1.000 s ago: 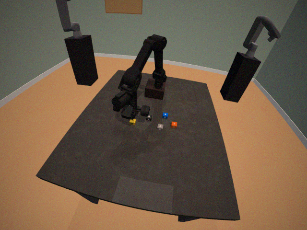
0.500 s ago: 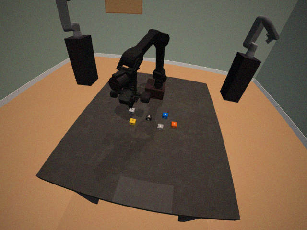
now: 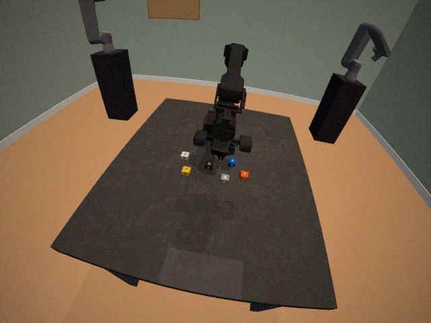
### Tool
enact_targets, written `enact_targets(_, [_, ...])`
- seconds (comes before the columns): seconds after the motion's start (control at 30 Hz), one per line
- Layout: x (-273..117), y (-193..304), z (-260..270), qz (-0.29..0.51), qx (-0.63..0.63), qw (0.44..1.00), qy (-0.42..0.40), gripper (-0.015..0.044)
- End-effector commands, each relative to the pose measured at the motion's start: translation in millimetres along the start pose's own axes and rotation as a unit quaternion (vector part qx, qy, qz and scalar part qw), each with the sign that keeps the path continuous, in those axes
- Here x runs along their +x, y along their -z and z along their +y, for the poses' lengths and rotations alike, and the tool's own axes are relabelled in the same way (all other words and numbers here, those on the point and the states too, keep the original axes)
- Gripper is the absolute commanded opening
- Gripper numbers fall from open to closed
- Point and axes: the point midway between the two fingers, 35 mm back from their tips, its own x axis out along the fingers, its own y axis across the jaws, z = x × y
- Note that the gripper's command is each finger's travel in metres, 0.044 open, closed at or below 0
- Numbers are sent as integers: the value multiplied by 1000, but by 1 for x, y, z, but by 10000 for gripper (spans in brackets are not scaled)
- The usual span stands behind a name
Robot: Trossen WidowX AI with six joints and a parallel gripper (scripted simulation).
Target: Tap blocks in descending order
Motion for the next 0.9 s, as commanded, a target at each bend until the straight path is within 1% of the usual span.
enact_targets(0.0, [-1, 6, 27, -1, 16, 1000, 5, 20])
enact_targets(0.17, [3, 6, 28, -1, 16, 1000, 5, 20])
enact_targets(0.2, [13, 5, 28, -1, 16, 1000, 5, 20])
enact_targets(0.3, [67, 5, 28, -1, 16, 1000, 5, 20])
enact_targets(0.33, [77, 6, 27, -1, 16, 1000, 5, 20])
enact_targets(0.6, [81, 7, 27, -1, 17, 1000, 5, 20])
enact_targets(0.87, [94, 6, 27, -1, 17, 1000, 5, 20])
